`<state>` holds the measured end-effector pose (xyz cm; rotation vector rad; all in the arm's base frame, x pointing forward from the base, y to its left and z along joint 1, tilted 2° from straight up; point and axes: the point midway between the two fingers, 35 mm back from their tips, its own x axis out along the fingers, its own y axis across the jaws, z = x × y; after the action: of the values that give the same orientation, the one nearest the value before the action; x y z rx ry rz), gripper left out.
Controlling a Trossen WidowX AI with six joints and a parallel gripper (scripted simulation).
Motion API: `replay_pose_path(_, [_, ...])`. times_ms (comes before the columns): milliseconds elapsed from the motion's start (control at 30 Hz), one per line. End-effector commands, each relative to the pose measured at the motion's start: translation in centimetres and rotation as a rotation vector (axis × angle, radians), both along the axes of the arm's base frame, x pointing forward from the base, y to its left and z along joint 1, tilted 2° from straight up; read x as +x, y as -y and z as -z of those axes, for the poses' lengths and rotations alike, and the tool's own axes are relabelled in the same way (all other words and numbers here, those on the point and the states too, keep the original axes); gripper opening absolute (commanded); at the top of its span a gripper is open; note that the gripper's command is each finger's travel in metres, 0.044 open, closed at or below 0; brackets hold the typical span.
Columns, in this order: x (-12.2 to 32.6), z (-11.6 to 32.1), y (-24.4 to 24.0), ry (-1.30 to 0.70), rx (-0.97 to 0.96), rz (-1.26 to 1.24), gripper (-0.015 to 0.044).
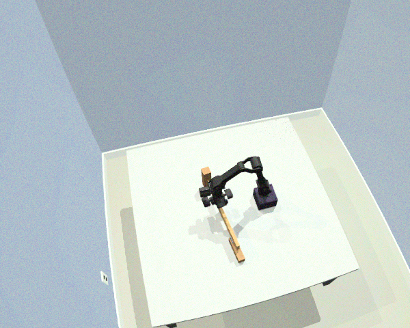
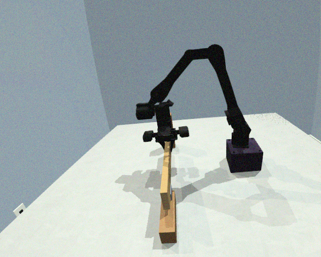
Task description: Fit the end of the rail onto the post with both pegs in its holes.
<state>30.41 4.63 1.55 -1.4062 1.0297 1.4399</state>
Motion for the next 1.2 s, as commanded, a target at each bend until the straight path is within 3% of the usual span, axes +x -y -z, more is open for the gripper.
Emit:
replay_pose_path(0, [0.1, 0.0, 0.1, 0.004, 0.008, -0.002, 0.0])
replay_pose_path(1167, [0.4, 0.3, 1.1, 0.004, 0.007, -0.002, 0.0])
